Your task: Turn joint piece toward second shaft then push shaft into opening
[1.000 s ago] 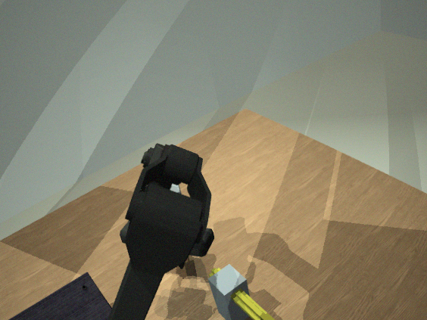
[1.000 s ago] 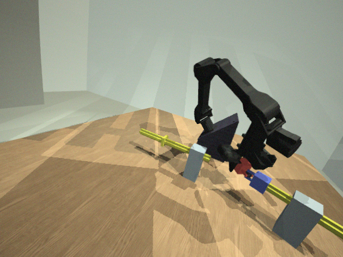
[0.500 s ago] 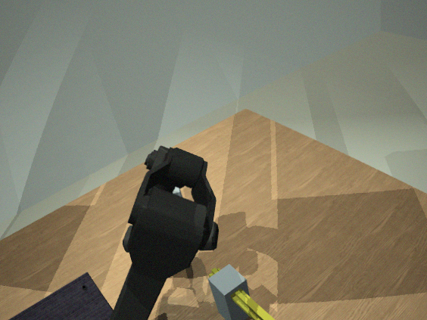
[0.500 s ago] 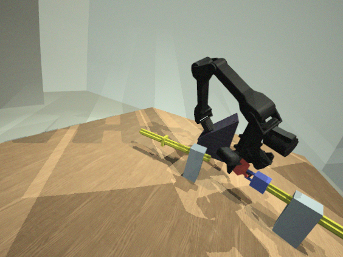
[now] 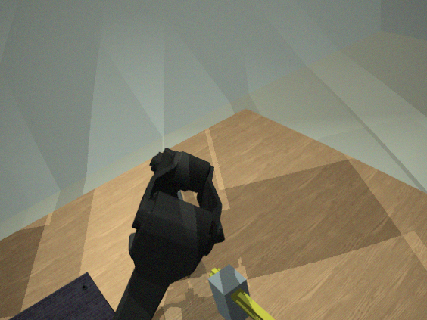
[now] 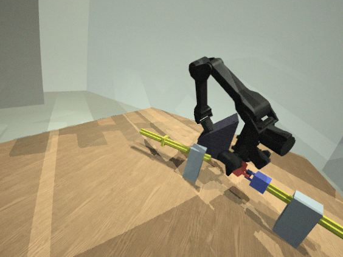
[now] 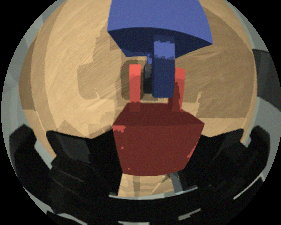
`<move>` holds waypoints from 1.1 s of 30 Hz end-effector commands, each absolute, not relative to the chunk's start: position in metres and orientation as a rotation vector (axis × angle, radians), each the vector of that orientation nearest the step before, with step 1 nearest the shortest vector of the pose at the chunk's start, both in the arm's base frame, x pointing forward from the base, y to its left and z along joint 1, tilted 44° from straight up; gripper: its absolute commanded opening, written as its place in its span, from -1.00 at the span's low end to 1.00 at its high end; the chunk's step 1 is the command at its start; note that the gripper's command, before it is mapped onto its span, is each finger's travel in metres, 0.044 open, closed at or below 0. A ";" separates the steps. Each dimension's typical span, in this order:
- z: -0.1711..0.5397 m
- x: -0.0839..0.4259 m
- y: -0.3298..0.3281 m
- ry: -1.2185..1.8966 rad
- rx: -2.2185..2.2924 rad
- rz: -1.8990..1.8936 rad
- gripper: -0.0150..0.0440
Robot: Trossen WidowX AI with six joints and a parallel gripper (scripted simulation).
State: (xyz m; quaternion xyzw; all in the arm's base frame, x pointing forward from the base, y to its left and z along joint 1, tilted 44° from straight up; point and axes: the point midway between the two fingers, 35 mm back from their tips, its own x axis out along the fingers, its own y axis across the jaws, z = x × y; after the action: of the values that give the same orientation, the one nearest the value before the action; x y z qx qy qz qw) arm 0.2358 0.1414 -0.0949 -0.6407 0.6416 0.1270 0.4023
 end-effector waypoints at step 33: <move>-0.093 0.258 0.140 1.549 -1.938 0.781 -0.49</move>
State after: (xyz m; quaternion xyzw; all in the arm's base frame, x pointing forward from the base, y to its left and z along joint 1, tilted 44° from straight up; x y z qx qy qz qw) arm 0.2578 0.1397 -0.0929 -0.7170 0.5761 0.2846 0.2703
